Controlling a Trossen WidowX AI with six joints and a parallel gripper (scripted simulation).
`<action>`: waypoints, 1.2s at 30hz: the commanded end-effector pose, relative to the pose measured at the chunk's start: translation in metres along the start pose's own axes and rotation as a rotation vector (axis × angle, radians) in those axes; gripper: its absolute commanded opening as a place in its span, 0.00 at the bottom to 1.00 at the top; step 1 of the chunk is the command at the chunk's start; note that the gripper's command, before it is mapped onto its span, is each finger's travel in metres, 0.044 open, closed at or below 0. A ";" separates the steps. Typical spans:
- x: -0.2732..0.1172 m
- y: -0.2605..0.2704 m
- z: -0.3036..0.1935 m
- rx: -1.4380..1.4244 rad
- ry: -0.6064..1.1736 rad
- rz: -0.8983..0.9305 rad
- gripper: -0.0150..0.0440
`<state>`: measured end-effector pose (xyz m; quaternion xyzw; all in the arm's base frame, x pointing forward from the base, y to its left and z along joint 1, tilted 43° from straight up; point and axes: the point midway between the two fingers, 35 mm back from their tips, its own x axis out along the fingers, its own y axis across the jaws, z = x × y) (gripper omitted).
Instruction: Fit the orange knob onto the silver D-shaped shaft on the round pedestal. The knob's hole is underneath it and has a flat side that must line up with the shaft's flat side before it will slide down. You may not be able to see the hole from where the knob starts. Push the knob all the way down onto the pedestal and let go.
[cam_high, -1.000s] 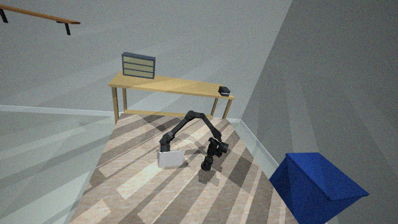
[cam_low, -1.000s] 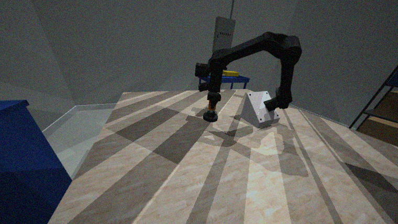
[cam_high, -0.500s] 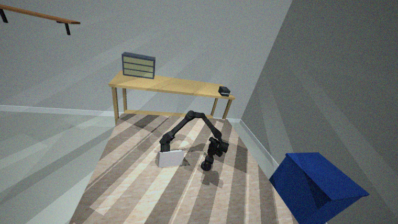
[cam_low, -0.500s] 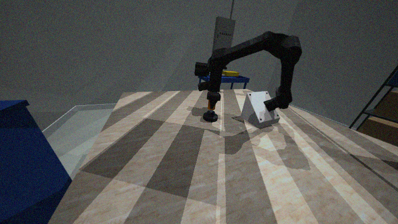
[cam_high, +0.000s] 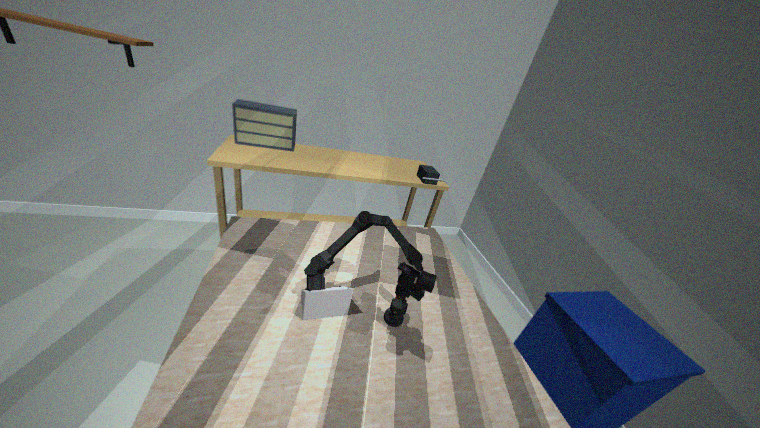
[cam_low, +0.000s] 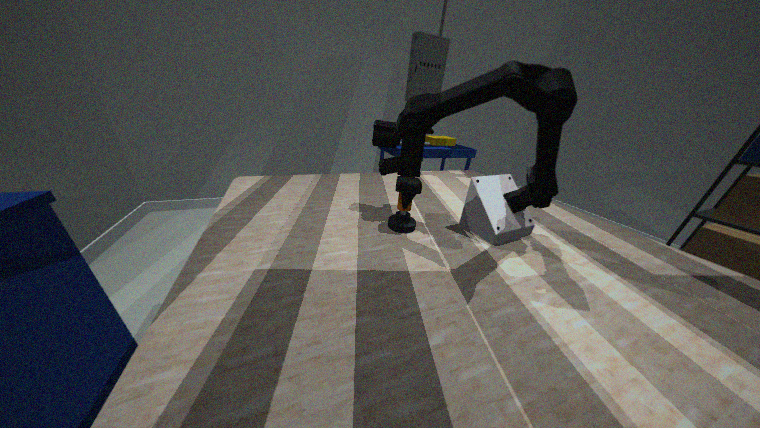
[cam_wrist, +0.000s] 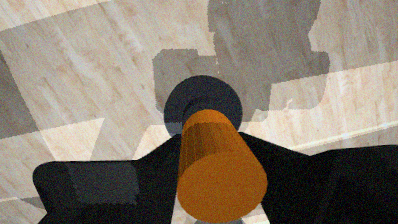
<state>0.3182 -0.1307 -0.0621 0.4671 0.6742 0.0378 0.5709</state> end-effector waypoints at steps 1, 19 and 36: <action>0.000 0.002 0.000 -0.001 -0.003 0.002 0.25; -0.005 0.000 0.003 -0.210 -0.003 0.001 0.25; -0.004 -0.001 0.001 -0.210 -0.003 0.001 0.25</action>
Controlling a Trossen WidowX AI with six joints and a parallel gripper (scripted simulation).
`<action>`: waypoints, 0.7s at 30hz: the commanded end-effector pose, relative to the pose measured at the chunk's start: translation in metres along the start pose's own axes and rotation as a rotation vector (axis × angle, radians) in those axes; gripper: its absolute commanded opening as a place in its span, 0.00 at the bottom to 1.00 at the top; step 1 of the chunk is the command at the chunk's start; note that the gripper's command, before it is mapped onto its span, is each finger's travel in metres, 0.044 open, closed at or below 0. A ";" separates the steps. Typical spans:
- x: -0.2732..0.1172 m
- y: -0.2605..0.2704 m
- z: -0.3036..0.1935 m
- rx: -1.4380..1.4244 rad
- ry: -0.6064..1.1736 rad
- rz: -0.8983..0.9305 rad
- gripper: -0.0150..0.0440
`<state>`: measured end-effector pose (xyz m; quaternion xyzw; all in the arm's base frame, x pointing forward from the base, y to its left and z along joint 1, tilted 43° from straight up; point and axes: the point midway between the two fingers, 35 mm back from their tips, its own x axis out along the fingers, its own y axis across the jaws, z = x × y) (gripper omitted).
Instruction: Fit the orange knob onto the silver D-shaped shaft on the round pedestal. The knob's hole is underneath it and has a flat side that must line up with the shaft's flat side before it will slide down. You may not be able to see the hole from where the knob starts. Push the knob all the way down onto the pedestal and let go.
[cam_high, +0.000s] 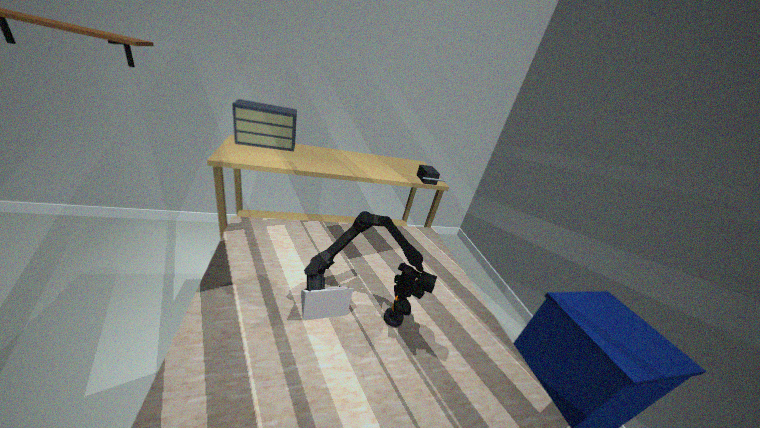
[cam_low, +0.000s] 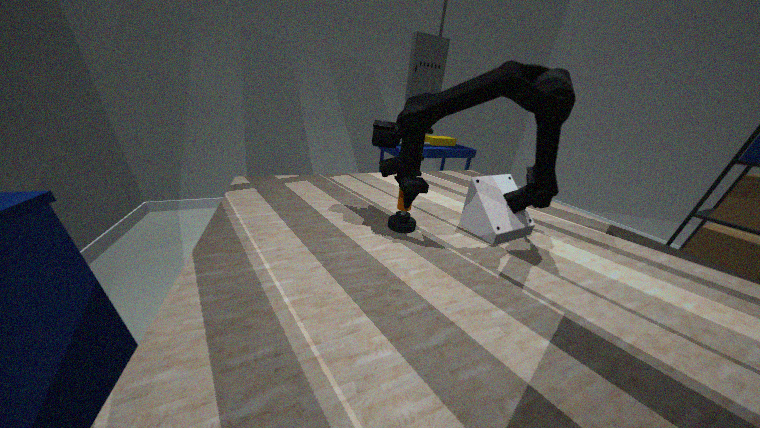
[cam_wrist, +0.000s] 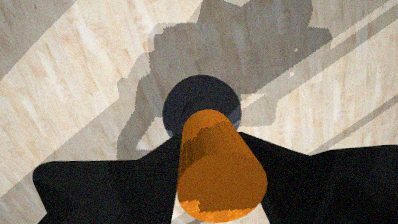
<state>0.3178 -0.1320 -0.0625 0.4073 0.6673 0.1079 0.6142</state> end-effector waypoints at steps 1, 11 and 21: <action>-0.004 0.000 0.000 -0.006 -0.006 -0.002 0.25; -0.005 0.002 0.003 -0.006 -0.006 -0.002 0.25; 0.000 0.002 0.002 -0.006 -0.006 -0.002 0.25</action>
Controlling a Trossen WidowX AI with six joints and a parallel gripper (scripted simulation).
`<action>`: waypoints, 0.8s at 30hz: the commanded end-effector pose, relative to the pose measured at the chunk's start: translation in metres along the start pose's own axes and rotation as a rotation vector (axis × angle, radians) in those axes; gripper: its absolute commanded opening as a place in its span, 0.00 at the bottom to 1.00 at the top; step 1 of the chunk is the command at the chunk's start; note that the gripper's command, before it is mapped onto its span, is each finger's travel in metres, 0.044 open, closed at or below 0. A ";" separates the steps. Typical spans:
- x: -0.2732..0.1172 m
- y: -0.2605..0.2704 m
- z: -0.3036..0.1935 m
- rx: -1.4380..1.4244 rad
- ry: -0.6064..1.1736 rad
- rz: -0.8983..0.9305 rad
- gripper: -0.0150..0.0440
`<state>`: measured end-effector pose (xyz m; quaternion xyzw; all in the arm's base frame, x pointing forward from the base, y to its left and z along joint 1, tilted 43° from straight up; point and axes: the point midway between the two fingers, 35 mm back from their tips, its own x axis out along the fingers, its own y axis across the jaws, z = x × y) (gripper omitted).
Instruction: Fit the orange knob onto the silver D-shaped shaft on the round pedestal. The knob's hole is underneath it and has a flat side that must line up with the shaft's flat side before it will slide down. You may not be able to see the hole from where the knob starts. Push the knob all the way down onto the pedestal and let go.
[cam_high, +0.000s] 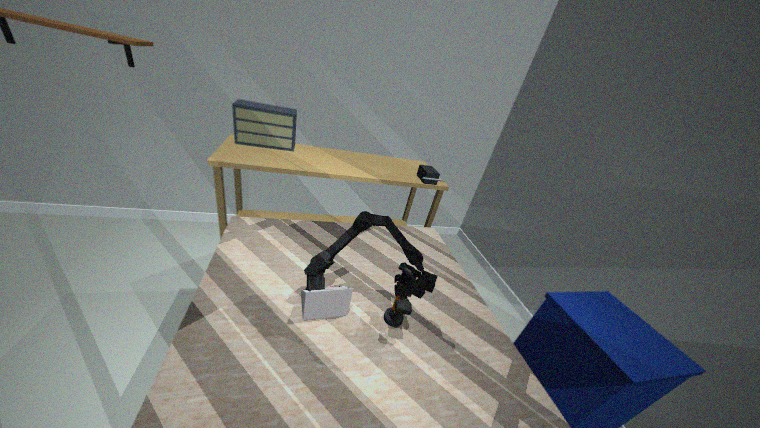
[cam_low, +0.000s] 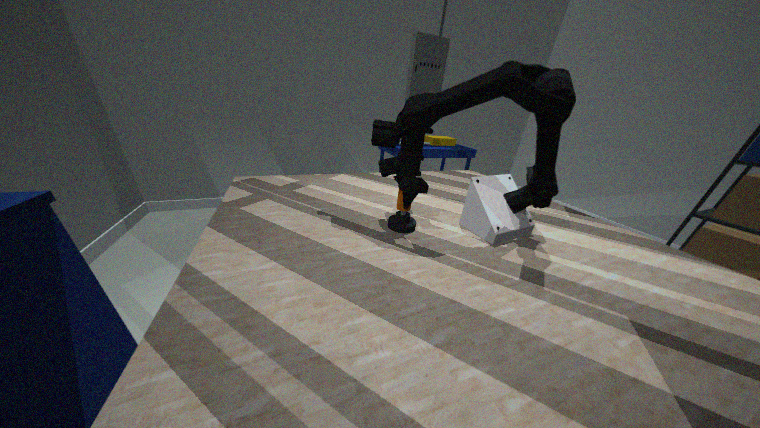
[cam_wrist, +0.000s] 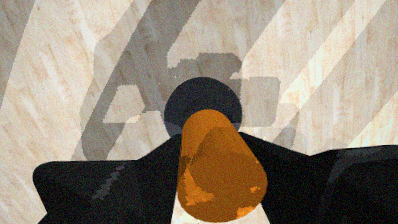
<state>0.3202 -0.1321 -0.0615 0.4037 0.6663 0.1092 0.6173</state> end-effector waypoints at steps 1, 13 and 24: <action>0.001 0.000 -0.001 0.003 -0.003 0.001 0.25; -0.003 0.000 -0.004 0.003 -0.003 0.001 0.25; -0.005 0.000 -0.002 -0.207 -0.003 0.001 0.25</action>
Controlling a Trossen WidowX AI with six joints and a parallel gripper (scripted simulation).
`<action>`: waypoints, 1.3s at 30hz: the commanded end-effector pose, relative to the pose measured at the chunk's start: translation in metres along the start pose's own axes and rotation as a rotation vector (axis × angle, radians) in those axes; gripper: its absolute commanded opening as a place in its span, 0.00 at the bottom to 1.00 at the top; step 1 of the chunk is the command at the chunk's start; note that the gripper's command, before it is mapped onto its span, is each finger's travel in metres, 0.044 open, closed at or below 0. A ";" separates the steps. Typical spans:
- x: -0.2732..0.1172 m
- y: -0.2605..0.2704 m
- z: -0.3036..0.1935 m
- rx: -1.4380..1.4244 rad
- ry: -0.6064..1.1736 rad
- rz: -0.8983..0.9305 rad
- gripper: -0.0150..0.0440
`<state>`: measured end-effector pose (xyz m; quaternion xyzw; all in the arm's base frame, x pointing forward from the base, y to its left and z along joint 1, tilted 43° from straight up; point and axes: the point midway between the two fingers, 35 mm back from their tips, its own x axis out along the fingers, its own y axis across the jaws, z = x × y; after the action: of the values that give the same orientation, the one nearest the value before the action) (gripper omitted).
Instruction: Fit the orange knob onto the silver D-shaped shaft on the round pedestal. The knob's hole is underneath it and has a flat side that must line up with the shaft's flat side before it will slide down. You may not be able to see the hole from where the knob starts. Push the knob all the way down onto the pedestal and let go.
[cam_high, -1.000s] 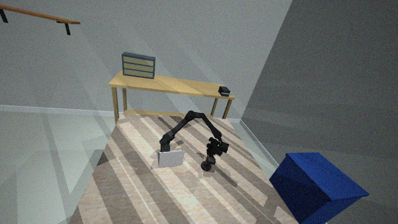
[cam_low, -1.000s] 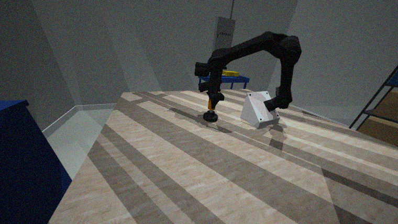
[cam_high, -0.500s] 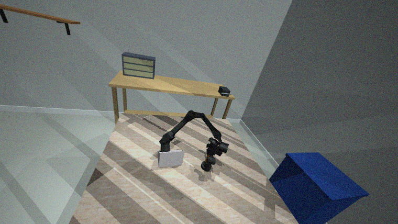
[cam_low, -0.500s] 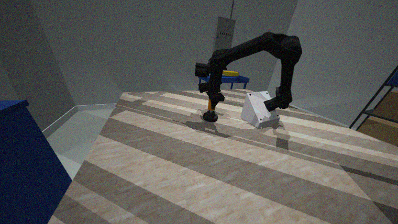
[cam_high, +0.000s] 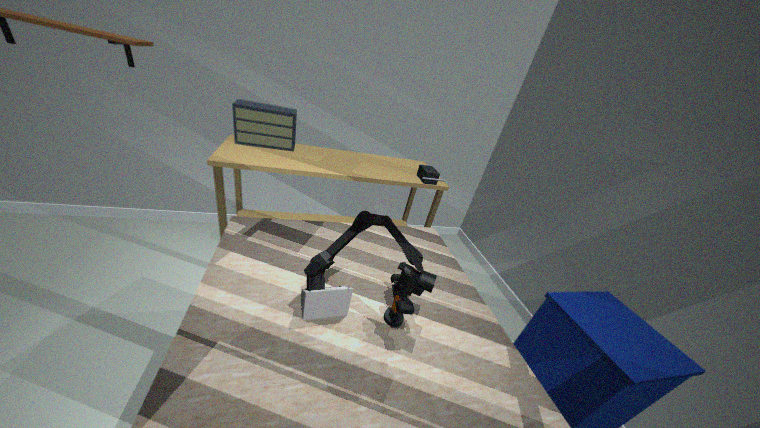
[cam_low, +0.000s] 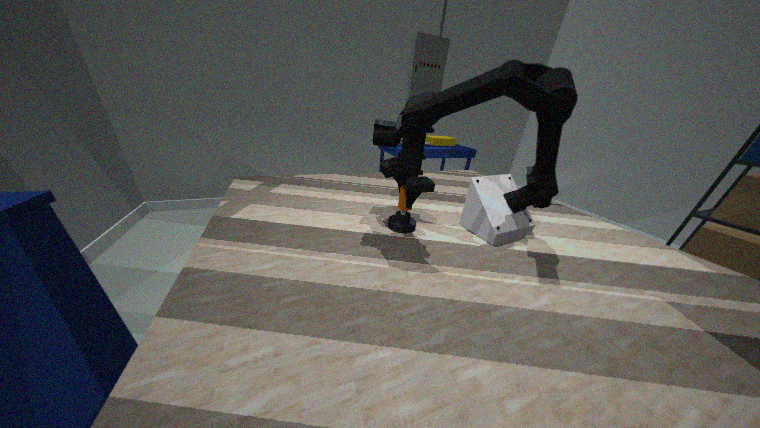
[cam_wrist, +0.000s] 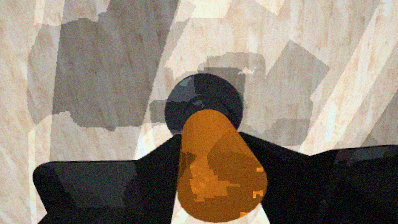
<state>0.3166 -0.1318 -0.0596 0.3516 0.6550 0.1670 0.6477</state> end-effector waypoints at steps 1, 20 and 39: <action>-0.003 -0.001 0.002 -0.038 -0.006 -0.005 0.25; 0.000 -0.001 0.001 -0.038 -0.006 -0.004 0.25; 0.000 -0.001 0.004 -0.038 -0.006 -0.004 0.25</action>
<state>0.3192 -0.1333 -0.0589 0.3405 0.6515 0.1762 0.6547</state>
